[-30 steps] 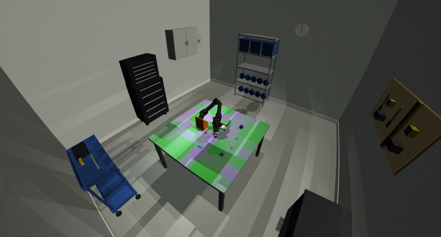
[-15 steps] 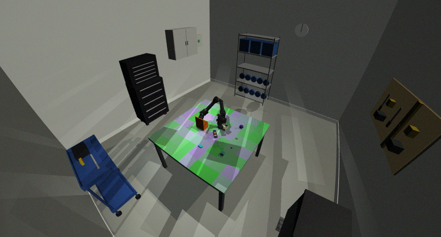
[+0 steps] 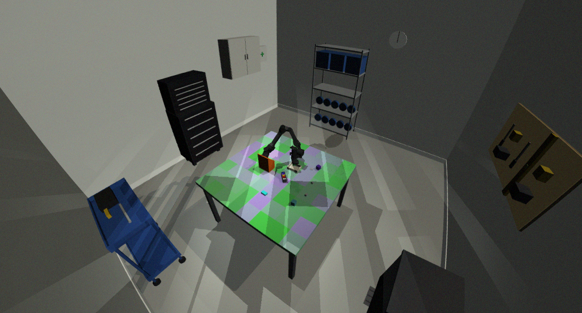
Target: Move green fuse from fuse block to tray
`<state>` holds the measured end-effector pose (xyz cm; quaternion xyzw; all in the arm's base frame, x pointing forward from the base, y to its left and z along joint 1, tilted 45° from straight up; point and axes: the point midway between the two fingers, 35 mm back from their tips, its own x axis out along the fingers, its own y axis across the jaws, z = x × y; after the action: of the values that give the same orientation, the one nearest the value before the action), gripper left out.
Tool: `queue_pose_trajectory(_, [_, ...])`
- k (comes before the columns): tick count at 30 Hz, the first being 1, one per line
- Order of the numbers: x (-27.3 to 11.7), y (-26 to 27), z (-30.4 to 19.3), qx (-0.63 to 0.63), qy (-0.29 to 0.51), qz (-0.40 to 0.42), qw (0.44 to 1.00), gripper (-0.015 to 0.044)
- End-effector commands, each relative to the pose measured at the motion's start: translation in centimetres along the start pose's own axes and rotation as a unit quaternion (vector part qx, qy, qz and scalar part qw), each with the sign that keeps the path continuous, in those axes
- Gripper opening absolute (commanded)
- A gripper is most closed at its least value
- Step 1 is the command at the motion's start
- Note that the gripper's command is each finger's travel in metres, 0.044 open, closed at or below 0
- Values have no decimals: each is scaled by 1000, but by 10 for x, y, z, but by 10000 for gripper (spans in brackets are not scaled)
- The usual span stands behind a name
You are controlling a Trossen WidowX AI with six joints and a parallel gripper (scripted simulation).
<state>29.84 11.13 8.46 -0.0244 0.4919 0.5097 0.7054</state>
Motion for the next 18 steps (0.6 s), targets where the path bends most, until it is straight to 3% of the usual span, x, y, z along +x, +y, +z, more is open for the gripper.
queue_pose_trajectory(1, [1, 26, 11, 3, -3, 8, 1000, 0])
queue_pose_trajectory(18, [14, 41, 17, 2, -5, 12, 1000, 0])
